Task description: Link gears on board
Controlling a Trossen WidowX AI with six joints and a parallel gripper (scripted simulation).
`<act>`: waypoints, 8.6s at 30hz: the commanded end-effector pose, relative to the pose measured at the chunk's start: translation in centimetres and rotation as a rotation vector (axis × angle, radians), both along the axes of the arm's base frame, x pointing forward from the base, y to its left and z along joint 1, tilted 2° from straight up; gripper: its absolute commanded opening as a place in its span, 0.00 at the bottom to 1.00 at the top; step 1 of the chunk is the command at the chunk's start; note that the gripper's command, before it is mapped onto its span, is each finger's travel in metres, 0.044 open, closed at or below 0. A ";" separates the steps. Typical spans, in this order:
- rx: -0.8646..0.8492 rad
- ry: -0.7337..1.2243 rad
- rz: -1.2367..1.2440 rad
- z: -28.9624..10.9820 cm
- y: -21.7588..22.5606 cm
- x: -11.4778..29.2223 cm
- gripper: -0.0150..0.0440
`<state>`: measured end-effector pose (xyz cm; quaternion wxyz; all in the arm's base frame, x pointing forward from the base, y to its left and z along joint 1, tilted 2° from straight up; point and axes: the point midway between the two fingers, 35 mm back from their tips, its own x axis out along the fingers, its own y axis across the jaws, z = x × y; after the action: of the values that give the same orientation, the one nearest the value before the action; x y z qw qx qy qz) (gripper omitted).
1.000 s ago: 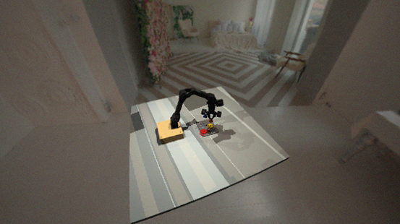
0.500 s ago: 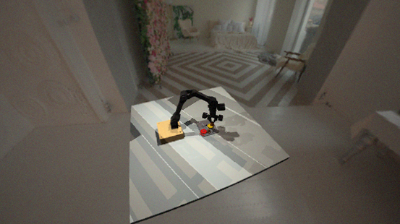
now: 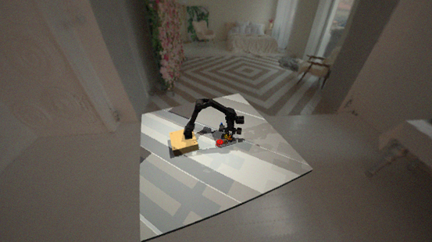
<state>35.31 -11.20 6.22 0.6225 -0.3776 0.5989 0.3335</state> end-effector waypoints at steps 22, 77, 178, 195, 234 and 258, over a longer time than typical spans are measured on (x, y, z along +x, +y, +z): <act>0.036 -0.022 -0.537 0.1 0.0 0.0 0.25; 0.072 -0.042 -1.119 -4.2 -0.2 0.3 0.25; 0.057 -0.014 -0.505 -5.8 24.7 0.6 1.00; 0.057 -0.014 -0.505 -6.4 24.6 0.6 0.60; 0.058 -0.015 -0.505 0.9 25.0 0.5 0.25; 0.058 -0.014 -0.505 8.0 24.7 -1.1 0.25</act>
<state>34.39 13.57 13.62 0.6996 -0.2010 0.6604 0.1846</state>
